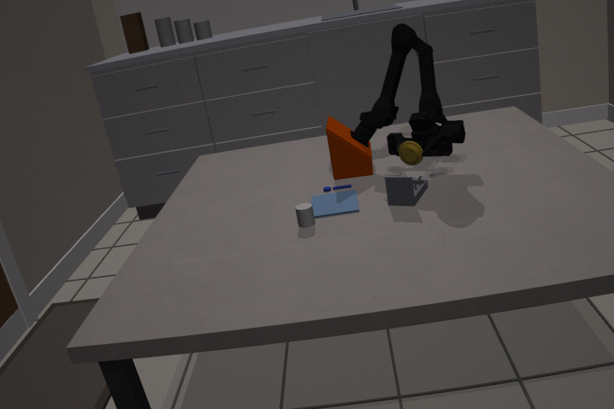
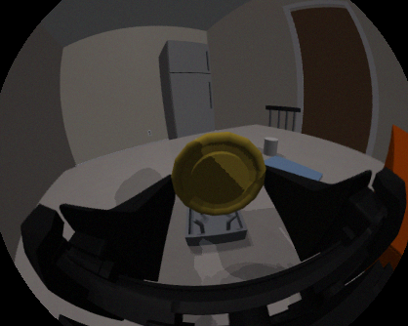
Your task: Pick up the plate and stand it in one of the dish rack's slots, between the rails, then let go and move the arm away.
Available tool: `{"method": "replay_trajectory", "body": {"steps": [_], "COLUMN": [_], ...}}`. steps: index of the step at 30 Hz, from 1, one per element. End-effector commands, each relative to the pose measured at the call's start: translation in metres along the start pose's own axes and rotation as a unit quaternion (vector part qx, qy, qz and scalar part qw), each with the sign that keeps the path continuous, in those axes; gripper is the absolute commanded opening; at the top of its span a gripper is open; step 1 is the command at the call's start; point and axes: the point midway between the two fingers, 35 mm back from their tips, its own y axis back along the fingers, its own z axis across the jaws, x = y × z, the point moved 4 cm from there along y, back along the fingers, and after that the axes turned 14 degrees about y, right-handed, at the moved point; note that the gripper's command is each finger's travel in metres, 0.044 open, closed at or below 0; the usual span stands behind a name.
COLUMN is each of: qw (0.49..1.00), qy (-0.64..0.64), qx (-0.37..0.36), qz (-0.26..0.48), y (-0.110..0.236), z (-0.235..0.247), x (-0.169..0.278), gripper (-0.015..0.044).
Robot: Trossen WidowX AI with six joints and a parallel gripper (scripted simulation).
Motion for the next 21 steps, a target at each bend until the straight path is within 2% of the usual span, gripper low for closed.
{"method": "replay_trajectory", "body": {"steps": [1, 21], "qw": [1.0, 1.0], "qy": [-0.008, -0.008], "qx": [-0.014, -0.013], "qz": [-0.021, -0.019], "y": [0.005, -0.007], "z": [-0.001, 0.006], "x": [-0.002, 0.017], "gripper": [0.0, 0.0]}}
